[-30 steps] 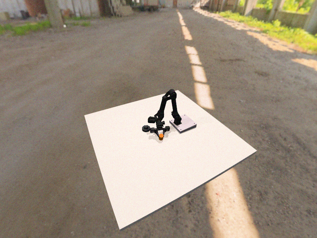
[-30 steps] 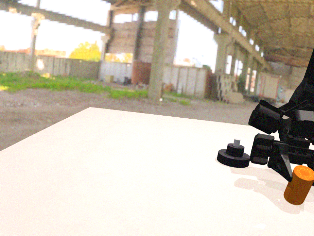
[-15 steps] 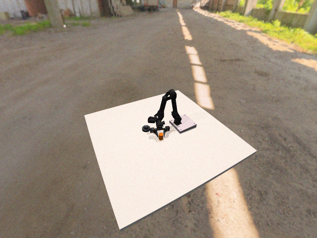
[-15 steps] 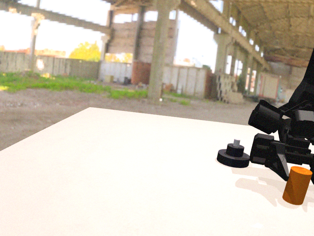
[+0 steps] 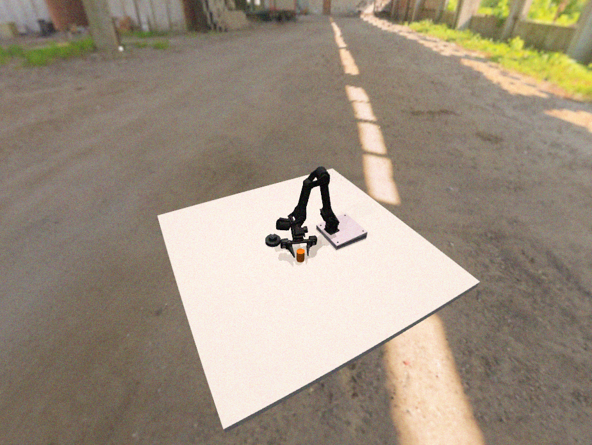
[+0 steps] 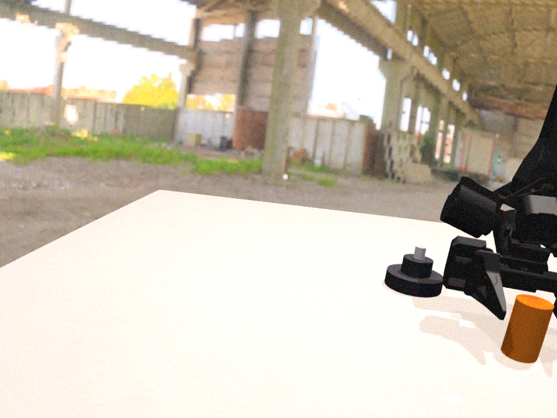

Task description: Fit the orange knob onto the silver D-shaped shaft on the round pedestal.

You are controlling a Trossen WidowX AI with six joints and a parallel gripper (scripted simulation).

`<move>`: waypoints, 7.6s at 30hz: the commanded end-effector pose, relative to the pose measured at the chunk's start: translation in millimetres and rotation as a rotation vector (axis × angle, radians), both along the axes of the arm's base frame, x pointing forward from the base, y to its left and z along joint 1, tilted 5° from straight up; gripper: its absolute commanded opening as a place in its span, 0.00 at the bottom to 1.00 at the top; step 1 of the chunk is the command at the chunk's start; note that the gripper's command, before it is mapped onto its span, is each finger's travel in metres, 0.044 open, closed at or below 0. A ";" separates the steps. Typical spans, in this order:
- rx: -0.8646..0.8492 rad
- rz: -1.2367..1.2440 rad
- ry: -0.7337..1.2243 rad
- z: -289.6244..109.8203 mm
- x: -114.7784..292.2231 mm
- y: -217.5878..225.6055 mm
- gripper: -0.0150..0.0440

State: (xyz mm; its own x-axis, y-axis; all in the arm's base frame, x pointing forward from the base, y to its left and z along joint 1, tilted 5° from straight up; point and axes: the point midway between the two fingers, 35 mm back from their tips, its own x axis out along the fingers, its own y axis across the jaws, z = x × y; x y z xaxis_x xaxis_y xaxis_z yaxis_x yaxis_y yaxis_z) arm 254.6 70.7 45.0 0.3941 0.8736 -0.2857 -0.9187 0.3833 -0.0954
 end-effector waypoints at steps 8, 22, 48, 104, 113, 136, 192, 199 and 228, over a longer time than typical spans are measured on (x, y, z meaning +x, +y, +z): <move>0.002 -0.001 0.003 -0.2 -0.1 0.1 1.00; 0.000 0.000 -0.001 80.5 -6.5 2.4 1.00; -1.158 -0.123 0.484 105.3 -6.6 12.4 1.00; -0.213 -1.614 1.353 78.2 -2.2 13.6 1.00; -0.207 -1.620 1.356 56.7 -0.9 12.1 1.00; -0.207 -1.620 1.355 25.6 4.0 11.8 1.00; -0.212 -1.612 1.345 49.8 11.7 11.5 0.25; -0.214 -1.608 1.342 87.7 8.4 10.3 0.25; 0.026 -1.429 1.384 149.7 -5.0 6.0 0.25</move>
